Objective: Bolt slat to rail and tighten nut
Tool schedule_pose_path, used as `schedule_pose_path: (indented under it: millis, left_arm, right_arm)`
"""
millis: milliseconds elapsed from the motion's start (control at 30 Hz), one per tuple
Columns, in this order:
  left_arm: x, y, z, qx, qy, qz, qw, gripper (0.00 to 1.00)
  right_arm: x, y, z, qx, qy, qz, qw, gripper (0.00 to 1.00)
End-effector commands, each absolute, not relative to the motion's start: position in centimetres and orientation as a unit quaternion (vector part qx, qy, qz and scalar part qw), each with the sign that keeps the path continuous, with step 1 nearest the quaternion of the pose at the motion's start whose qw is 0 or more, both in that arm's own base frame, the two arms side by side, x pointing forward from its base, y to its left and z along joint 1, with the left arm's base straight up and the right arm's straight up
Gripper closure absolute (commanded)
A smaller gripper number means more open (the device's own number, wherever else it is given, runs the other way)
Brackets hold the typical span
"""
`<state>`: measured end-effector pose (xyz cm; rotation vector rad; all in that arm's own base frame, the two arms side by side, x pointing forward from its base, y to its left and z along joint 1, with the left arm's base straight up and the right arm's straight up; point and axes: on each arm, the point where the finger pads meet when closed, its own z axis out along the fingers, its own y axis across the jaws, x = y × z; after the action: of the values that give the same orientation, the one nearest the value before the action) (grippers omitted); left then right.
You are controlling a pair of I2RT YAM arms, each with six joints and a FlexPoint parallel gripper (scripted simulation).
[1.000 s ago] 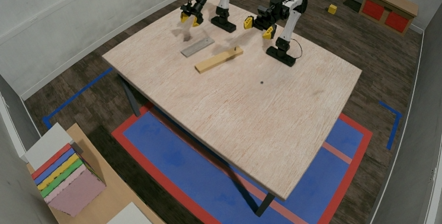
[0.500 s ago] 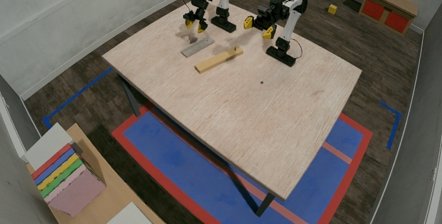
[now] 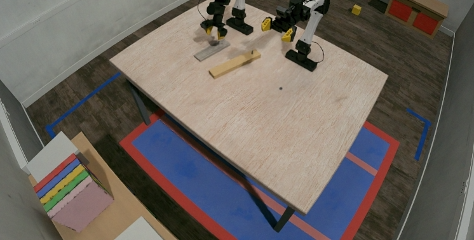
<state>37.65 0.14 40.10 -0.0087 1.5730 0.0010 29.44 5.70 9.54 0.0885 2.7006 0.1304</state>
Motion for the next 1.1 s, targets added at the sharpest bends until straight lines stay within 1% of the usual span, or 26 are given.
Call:
schedule_pose_path:
  millis: [0, 300, 367, 700, 1067]
  left_arm:
    - [37.4, 0.0, 40.7, 0.000, 0.702, 0.000, 0.712, 0.00]
    - [37.4, 0.0, 40.7, 0.000, 0.702, 0.000, 0.712, 0.00]
    - [37.4, 0.0, 40.7, 0.000, 0.702, 0.000, 0.712, 0.00]
    - [37.4, 0.0, 40.7, 0.000, 0.702, 0.000, 0.712, 0.00]
    - [37.4, 0.0, 40.7, 0.000, 0.702, 0.000, 0.712, 0.00]
  right_arm:
    - [27.4, 6.0, 7.8, 0.037, 0.984, 0.047, 0.167, 0.00]
    - [23.7, 6.0, 5.2, 0.043, 0.995, 0.029, 0.082, 0.00]
    - [23.7, 6.0, 5.2, 0.043, 0.995, 0.029, 0.082, 0.00]
    - [19.4, 5.6, 3.3, 0.049, 0.999, 0.001, -0.010, 0.00]
    - [19.6, 5.7, 3.3, 0.050, 0.999, 0.003, -0.003, 0.00]
